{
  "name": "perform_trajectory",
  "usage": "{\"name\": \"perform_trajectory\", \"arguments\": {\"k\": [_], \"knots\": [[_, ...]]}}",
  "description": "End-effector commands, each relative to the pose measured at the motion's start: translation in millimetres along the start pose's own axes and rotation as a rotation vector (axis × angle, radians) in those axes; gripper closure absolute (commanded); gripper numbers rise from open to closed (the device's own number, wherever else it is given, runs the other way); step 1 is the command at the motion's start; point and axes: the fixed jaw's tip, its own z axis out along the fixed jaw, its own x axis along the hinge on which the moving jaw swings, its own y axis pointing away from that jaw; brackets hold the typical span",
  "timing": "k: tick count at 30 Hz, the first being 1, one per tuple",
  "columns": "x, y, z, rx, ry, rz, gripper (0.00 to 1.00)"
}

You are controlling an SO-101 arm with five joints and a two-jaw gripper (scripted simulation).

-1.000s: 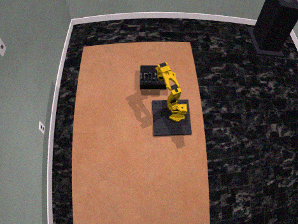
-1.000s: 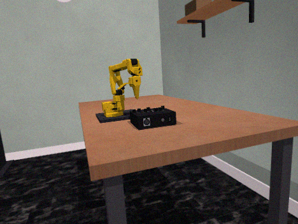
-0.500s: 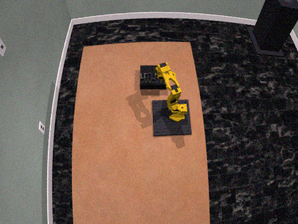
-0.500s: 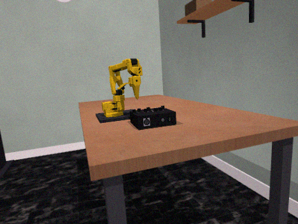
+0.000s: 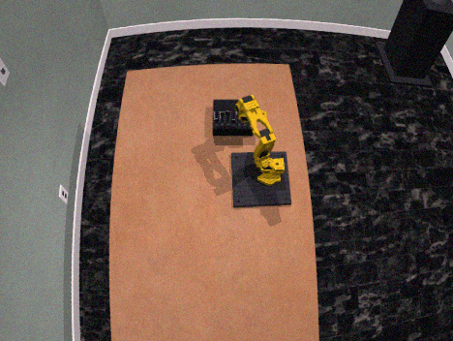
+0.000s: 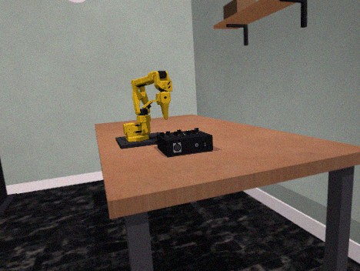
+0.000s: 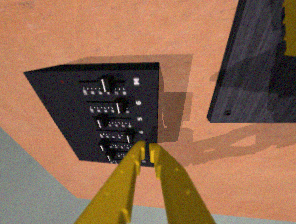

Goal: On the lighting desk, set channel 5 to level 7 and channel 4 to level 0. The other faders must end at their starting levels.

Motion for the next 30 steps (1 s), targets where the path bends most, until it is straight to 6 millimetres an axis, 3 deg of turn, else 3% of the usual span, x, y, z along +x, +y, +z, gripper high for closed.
{"name": "perform_trajectory", "arguments": {"k": [1,30], "knots": [[2,-5,-1,0.006,-0.001,0.011,1.00],[23,-18,-2,0.002,0.008,0.235,1.00]]}}
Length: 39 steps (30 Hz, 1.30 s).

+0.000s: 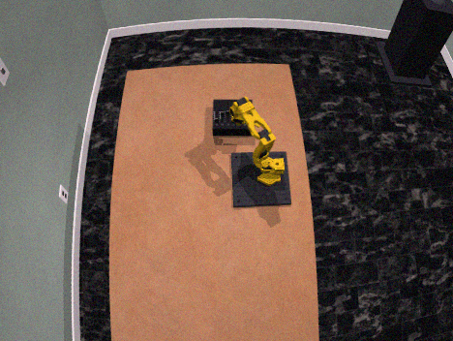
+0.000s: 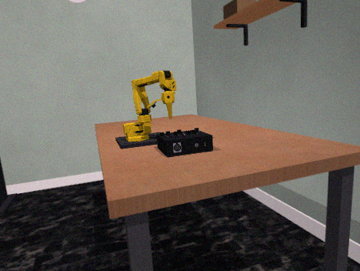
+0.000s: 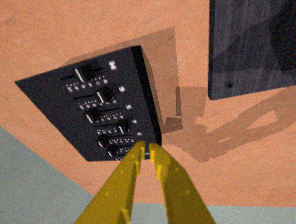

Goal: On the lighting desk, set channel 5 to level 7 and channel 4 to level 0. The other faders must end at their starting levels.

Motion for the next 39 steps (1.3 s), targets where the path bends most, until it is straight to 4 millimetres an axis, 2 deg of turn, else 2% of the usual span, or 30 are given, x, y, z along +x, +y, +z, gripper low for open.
{"name": "perform_trajectory", "arguments": {"k": [1,28,39], "knots": [[3,-8,-1,0.004,0.000,0.045,1.00],[27,-48,-4,0.011,0.019,0.460,1.00],[37,-77,-6,0.025,0.028,0.717,1.00]]}}
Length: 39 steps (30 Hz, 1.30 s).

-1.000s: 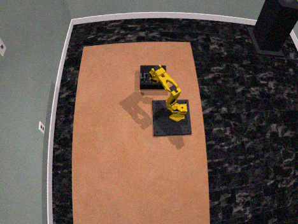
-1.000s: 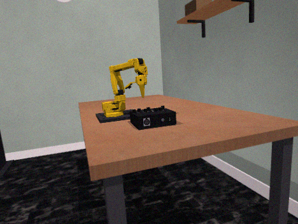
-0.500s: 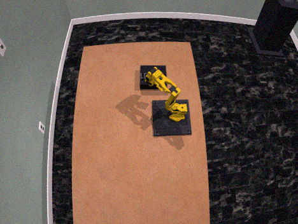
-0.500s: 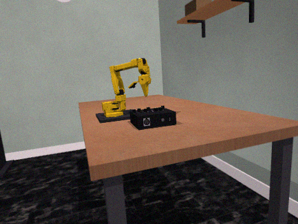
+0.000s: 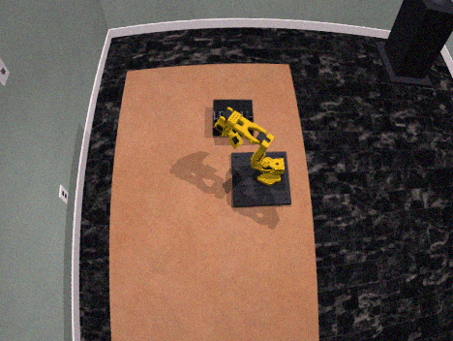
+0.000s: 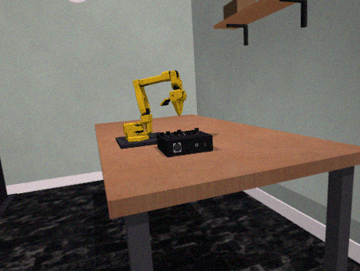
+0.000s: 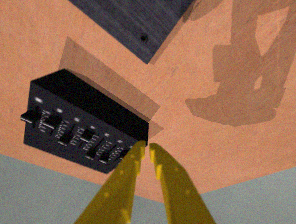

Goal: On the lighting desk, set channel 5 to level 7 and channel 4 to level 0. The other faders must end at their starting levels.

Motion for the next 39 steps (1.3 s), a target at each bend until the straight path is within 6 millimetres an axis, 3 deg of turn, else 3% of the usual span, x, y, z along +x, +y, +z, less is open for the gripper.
{"name": "perform_trajectory", "arguments": {"k": [1,23,39], "knots": [[-8,-11,-2,0.006,-0.001,0.098,1.00],[-38,-61,-5,0.037,-0.008,0.573,1.00],[-75,-97,-9,0.058,-0.038,0.986,1.00]]}}
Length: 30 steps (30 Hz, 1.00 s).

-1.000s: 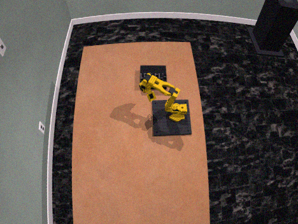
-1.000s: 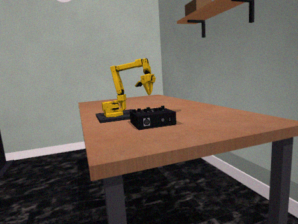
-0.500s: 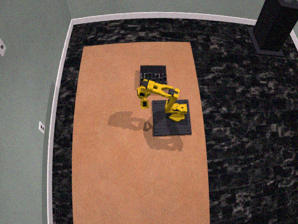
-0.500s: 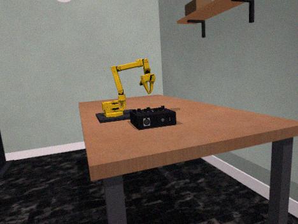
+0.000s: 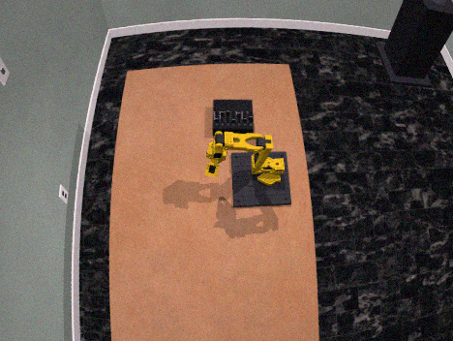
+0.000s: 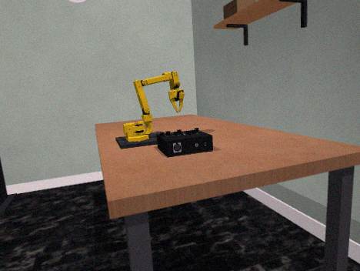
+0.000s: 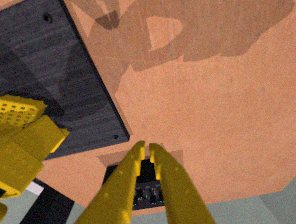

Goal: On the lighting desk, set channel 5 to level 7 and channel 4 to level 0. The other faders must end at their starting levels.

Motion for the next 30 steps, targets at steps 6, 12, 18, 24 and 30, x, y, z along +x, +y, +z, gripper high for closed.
{"name": "perform_trajectory", "arguments": {"k": [6,12,18,24,30], "knots": [[-24,10,-3,0.001,-0.018,0.199,1.00],[-42,17,-4,-0.002,-0.031,0.359,1.00],[-54,23,-5,-0.006,-0.040,0.463,1.00],[-69,32,-7,-0.016,-0.052,0.612,1.00],[-83,42,-8,-0.028,-0.062,0.754,1.00]]}}
